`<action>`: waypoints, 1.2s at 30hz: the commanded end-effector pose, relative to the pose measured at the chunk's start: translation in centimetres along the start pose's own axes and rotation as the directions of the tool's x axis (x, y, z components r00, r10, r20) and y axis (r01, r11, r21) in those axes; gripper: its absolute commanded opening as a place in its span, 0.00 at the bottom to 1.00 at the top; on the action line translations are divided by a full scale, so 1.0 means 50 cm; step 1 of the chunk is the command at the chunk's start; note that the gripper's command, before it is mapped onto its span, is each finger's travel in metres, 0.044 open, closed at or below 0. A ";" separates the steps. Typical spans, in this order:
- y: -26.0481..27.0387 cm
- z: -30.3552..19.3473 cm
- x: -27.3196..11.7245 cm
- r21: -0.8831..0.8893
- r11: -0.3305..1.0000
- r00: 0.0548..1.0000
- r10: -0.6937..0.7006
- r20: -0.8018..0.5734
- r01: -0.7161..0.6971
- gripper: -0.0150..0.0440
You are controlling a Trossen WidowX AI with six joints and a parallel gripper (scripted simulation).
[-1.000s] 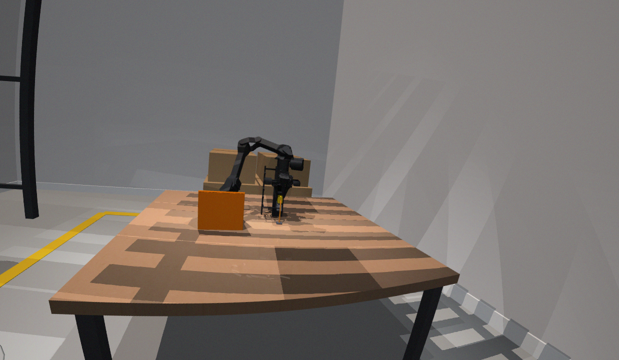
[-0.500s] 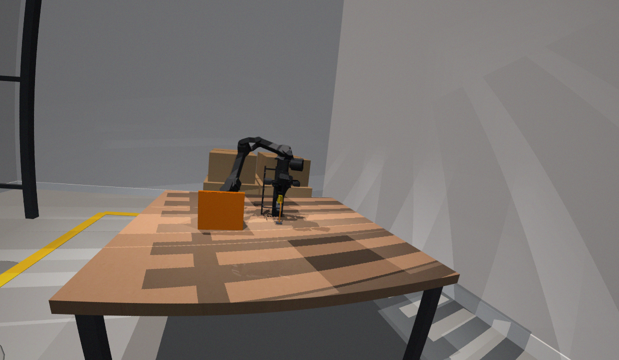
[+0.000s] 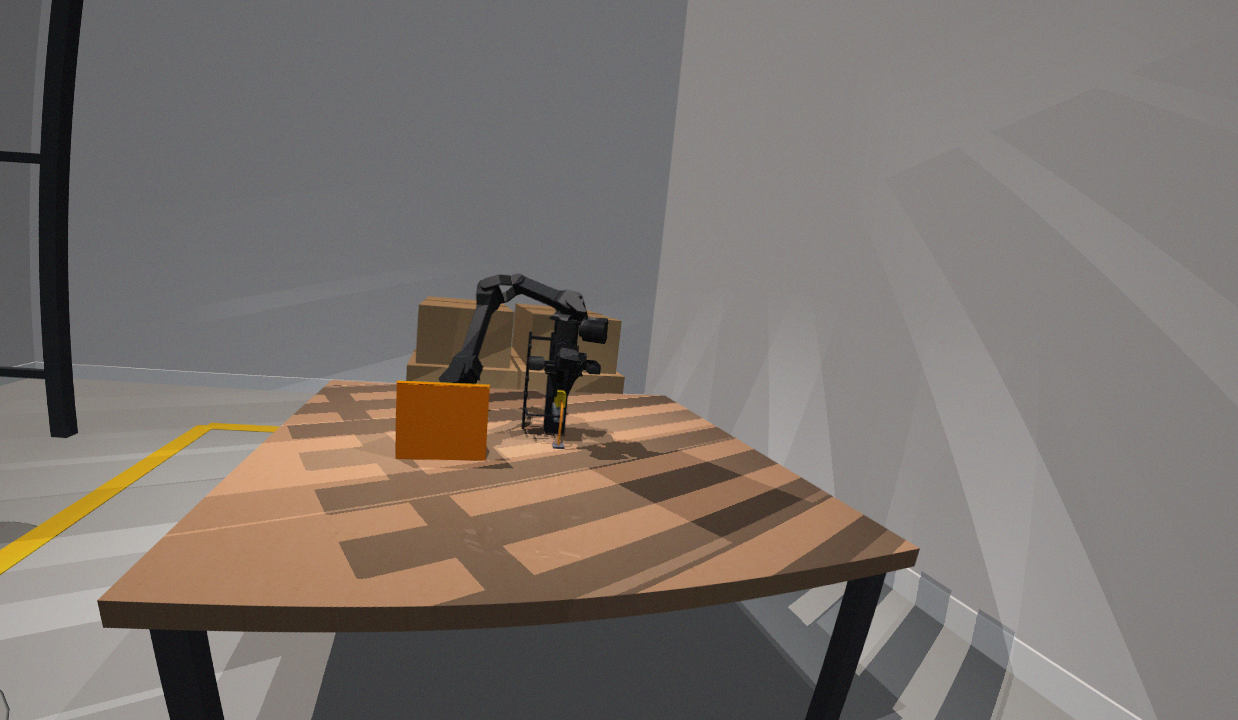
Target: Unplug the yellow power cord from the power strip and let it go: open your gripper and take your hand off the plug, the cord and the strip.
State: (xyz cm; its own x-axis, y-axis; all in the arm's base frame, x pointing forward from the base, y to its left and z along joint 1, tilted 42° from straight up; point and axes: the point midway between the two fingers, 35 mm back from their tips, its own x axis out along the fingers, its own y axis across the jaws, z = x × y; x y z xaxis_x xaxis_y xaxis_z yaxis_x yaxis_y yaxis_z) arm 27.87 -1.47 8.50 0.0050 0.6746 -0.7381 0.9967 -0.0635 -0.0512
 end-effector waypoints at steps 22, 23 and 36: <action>-0.003 0.078 -0.009 0.019 1.000 1.000 0.001 0.025 -0.001 0.39; -0.004 0.076 -0.009 0.019 1.000 1.000 0.000 0.024 -0.001 0.43; -0.001 0.121 -0.020 0.020 1.000 1.000 0.001 0.028 -0.002 1.00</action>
State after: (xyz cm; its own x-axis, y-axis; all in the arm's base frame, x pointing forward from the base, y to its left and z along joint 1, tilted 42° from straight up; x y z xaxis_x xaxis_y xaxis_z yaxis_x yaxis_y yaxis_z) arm 27.38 -5.09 6.02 0.0040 0.6563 -0.7545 0.9956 -0.0730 -0.0582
